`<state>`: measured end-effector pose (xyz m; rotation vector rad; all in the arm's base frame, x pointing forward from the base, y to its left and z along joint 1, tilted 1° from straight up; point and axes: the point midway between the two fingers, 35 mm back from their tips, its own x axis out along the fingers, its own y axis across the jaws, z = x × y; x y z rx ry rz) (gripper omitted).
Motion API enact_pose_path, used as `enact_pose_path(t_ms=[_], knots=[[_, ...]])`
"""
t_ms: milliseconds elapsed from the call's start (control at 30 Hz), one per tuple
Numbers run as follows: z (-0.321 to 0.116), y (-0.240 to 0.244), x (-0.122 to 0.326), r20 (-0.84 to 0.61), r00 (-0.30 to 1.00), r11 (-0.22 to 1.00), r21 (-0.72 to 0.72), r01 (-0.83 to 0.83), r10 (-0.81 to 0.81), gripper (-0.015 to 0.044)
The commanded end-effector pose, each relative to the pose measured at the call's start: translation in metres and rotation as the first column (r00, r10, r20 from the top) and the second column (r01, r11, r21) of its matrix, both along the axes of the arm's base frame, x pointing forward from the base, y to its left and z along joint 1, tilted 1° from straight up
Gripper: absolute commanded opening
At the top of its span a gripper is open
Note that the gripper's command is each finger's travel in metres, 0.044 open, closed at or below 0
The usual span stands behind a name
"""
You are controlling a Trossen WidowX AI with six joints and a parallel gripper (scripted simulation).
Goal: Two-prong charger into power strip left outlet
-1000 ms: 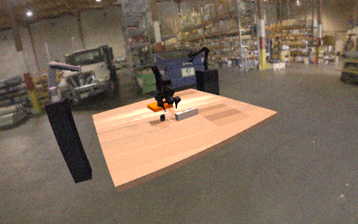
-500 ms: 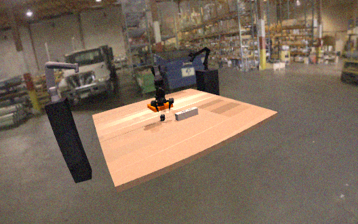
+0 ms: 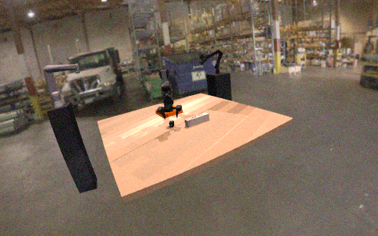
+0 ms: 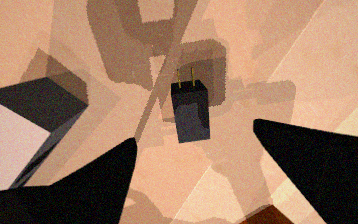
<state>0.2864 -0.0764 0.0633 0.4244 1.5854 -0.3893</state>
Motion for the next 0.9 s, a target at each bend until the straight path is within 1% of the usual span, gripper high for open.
enact_pose_path(t_ms=[0, 867], knots=[[-0.005, -0.001, 0.0, -0.003, 1.0, 1.0, -0.006, 0.007, -0.007, 0.044], [-0.044, -0.001, 0.001, -0.003, 1.0, 1.0, -0.006, 0.007, -0.007, 0.044]])
